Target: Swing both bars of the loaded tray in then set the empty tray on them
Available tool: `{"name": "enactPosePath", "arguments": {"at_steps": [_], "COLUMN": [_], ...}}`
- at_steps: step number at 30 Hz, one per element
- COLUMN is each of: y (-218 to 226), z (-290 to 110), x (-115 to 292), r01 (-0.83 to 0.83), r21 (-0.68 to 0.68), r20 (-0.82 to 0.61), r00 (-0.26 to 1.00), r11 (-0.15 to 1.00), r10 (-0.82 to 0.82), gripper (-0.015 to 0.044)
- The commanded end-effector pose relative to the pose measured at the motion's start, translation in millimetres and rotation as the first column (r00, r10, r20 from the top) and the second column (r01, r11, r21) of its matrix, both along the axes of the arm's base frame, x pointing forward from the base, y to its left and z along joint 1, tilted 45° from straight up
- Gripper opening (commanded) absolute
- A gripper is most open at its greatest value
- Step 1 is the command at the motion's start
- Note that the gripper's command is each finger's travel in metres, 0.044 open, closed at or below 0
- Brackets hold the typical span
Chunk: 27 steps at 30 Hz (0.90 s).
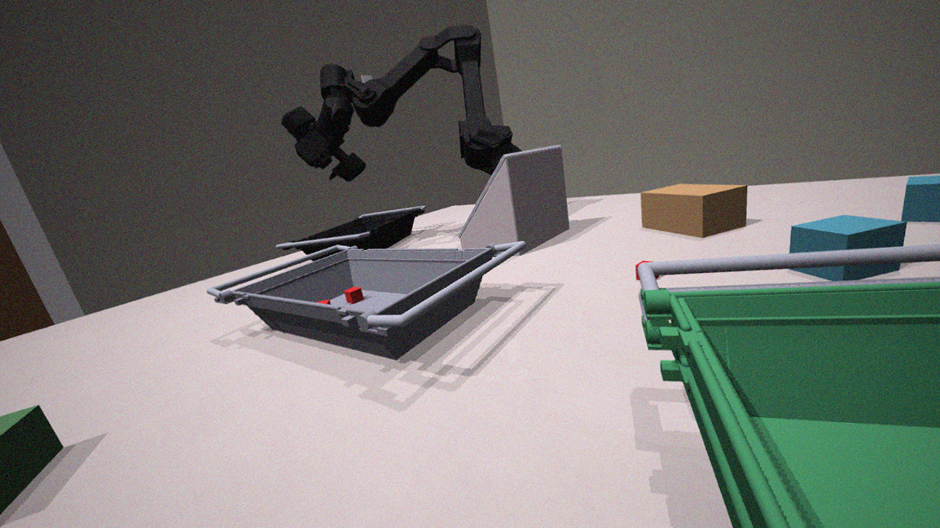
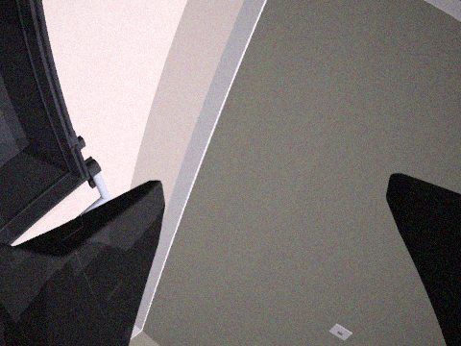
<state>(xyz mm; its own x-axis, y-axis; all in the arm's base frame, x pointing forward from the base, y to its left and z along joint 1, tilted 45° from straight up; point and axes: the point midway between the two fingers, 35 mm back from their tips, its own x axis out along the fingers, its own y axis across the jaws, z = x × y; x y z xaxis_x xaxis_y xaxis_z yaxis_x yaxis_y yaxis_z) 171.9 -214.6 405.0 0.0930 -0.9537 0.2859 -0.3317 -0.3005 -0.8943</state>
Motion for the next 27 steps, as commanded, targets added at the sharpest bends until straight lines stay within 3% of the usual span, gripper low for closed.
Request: {"name": "enactPosePath", "arguments": {"at_steps": [1, 8, 12, 17, 27], "y": [0.0, -0.1, -2.1, -0.7, 22.1], "z": [0.0, -0.3, -9.2, -26.6, -61.9], "x": [0.0, 1.7, 31.8, 75.2, 131.8], "r01": [0.000, -0.008, -0.143, -0.330, -0.529], "r21": [0.000, 0.004, 0.077, 0.170, 0.270], "r20": [0.000, 0.010, 0.210, 0.507, 0.758], "r00": [1.000, 1.000, 0.970, 0.837, 0.632], "r11": [1.000, 1.000, 0.987, 0.928, 0.804], "r10": [0.000, 0.008, 0.125, 0.205, 0.161], "gripper": [0.0374, 0.0190, 0.0085, 0.0082, 0.0082]}}
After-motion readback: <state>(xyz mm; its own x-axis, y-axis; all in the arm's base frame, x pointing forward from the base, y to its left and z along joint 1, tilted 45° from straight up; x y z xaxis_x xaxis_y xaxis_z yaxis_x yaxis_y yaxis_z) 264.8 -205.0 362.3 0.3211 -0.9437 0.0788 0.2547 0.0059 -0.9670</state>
